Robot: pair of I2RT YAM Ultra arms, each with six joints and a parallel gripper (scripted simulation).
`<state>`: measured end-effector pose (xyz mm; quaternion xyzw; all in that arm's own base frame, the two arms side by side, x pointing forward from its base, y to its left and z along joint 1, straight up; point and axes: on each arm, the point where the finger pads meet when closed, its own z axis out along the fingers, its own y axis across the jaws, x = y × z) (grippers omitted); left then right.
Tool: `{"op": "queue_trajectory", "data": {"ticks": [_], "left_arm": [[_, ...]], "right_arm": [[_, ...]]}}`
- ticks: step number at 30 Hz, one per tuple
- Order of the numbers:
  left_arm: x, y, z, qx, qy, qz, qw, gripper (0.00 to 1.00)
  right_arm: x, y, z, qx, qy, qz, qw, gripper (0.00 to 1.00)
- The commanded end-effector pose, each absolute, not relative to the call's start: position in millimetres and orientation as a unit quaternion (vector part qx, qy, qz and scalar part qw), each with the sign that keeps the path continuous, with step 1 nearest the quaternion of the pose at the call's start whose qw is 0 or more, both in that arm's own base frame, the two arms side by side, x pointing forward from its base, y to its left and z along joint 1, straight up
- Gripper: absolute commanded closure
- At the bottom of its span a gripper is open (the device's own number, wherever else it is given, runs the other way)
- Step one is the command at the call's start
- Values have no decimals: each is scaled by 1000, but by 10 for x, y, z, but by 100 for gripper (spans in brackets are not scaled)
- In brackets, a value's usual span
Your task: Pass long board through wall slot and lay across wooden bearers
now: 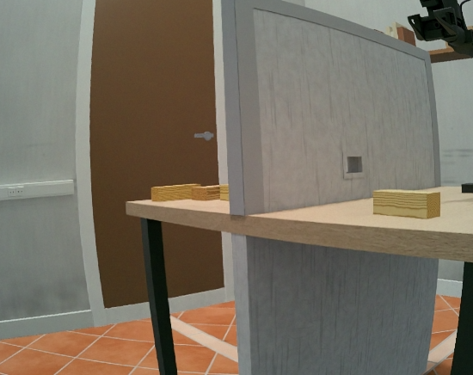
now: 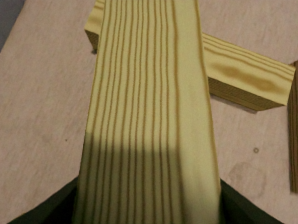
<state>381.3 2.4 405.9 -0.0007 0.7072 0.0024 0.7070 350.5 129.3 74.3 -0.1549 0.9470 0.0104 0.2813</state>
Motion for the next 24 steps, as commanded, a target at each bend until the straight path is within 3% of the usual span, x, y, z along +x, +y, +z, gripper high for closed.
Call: {"op": "queue_trajectory", "data": {"ticks": [1,10,14,20,22,24], "left_arm": [[3746,12,4445,-2,674,2,739,23],[3746,12,4445,-2,674,2,739,23],[3746,12,4445,-2,674,2,739,23],[3746,12,4445,-2,674,2,739,23],[3746,12,4445,-2,674,2,739,23],[3746,12,4445,-2,674,2,739,23]], "right_arm": [[3847,1395,1158,-51,904,13,425,100],[3766,1334,1027,60,877,35,476,100],[3689,1364,820,11,896,11,444,100],[3821,1288,1090,32,879,19,475,100],[3696,1205,737,23,898,-2,440,100],[3800,1265,979,29,885,13,465,100]]}}
